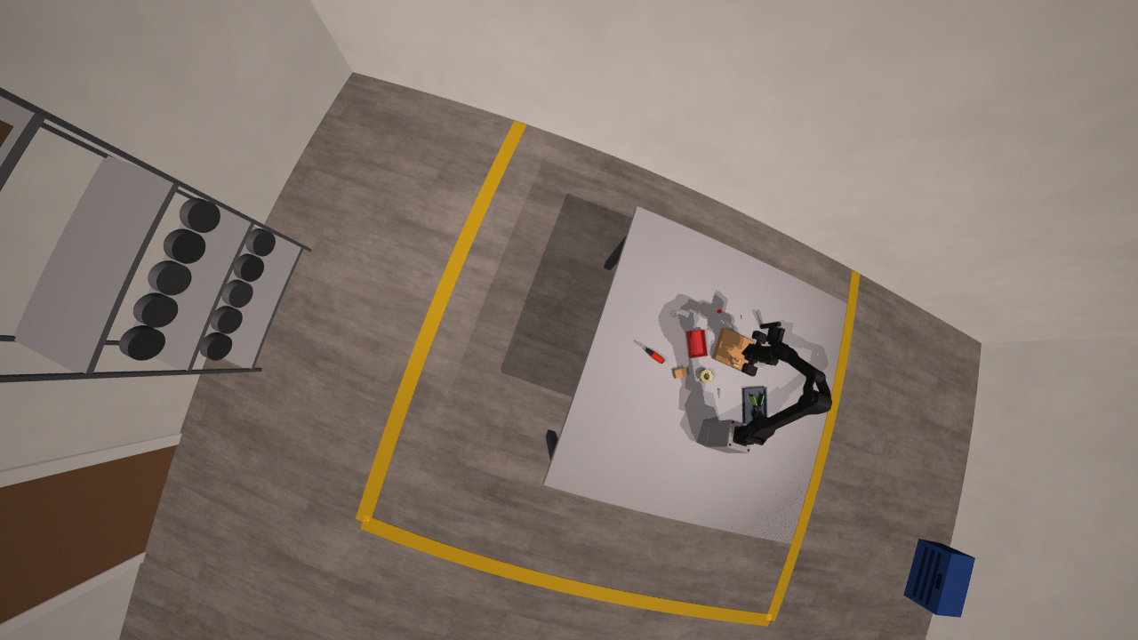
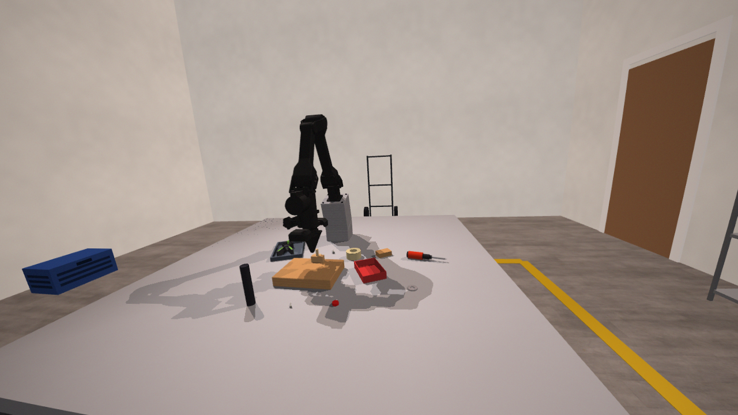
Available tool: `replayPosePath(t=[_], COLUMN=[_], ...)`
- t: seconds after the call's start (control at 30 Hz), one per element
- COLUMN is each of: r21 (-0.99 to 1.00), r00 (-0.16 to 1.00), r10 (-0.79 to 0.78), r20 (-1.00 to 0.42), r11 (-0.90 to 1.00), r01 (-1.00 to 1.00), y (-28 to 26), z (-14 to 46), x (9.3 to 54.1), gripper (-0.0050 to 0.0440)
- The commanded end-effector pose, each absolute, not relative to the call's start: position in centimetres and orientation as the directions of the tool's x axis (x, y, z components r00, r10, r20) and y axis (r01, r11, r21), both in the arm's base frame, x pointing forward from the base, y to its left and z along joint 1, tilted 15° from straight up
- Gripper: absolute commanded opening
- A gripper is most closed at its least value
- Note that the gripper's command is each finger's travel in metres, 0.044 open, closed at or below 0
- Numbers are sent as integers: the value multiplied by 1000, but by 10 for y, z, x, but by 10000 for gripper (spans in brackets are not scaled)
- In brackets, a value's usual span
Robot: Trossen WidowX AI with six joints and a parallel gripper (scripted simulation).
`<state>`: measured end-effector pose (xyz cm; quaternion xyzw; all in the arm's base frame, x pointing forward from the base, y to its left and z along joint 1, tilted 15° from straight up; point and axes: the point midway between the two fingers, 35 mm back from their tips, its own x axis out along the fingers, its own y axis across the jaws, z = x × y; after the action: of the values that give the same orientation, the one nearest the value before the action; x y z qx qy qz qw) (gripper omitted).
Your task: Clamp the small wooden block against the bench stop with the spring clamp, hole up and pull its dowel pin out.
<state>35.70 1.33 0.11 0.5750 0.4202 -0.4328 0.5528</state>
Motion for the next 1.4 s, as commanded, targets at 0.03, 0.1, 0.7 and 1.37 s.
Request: replayPosePath(t=[0.03,0.1,0.7,1.37], r21=[258,258,258,258], r00=[259,259,259,259], r10=[6,6,6,6], r20=[-966,-966,-966,-966], r11=[-33,-33,-33,-33], r01=[966,966,966,966], y=[13,13,14,15], z=[-10,-13,-39,-45], x=[357,358,364,336], gripper=[0,0,0,0])
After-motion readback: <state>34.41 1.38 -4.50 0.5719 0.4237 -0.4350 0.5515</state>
